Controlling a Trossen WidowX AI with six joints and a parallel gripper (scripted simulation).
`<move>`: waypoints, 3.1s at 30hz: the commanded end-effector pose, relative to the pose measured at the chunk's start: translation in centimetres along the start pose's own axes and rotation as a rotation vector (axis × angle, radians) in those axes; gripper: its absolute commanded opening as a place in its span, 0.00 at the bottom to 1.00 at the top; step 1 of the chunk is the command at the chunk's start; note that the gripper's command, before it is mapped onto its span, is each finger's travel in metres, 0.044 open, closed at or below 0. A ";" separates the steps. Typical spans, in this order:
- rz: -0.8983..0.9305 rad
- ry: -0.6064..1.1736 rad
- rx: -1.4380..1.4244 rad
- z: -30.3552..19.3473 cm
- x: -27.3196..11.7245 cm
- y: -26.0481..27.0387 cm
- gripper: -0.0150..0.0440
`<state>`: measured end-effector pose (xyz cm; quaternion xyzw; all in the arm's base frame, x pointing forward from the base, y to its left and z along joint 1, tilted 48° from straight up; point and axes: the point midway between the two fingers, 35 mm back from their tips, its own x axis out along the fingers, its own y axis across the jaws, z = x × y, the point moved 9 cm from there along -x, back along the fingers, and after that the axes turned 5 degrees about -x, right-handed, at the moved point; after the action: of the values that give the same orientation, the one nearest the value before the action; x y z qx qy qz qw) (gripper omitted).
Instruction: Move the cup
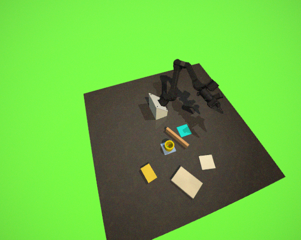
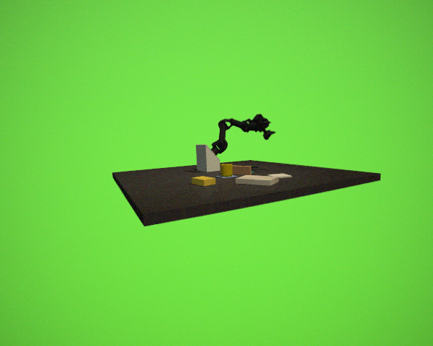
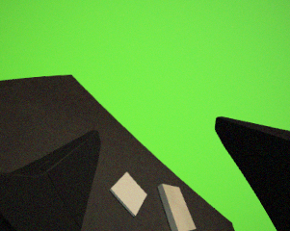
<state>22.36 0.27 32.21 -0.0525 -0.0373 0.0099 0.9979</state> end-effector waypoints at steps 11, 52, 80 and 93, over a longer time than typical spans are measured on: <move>-0.055 0.647 0.379 -9.5 6.6 -5.2 0.54; -0.723 1.740 1.996 -33.6 4.3 -14.9 0.54; -0.719 1.742 1.998 -36.3 4.8 -11.3 0.54; -0.716 1.744 1.990 -36.1 4.8 -11.3 0.41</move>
<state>30.06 -14.60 -2.12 0.7027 0.6088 -0.2600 0.2610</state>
